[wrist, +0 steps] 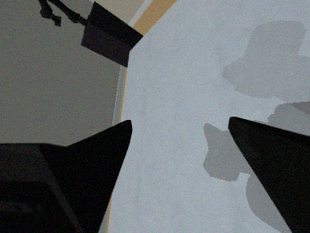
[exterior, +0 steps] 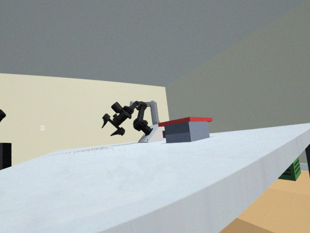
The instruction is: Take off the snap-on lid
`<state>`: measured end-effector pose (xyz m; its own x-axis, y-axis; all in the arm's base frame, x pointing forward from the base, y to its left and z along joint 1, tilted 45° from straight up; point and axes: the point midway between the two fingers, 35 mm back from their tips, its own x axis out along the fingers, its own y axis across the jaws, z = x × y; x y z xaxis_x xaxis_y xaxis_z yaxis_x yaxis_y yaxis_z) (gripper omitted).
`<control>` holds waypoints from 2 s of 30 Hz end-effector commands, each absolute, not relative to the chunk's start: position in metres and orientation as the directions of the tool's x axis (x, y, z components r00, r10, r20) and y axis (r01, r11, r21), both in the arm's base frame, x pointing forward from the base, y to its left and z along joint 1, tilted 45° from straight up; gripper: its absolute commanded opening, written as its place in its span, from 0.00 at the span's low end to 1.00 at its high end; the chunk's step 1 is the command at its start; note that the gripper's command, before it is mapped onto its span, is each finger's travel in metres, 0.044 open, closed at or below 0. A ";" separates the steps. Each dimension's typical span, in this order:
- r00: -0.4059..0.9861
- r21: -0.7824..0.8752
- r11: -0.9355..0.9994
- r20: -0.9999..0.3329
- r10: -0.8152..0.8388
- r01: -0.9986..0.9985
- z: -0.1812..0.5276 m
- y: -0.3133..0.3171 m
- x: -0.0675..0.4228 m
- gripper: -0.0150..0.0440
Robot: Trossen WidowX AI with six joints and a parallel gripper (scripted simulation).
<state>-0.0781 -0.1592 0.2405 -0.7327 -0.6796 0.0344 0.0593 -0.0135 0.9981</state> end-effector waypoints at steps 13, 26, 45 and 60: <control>-0.578 0.996 0.084 0.076 -0.813 0.013 0.295 -0.165 -0.054 0.65; 0.089 0.971 0.012 -0.010 -0.996 0.239 0.305 -0.192 0.101 0.65; 0.679 0.619 0.345 -0.450 -0.580 0.705 0.184 -0.043 0.279 0.65; 0.695 0.446 0.551 -0.588 -0.414 0.706 0.139 0.029 0.285 0.65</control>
<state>0.2849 0.0290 0.1382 0.6950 -0.4123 -0.5891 0.7047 0.5532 0.4442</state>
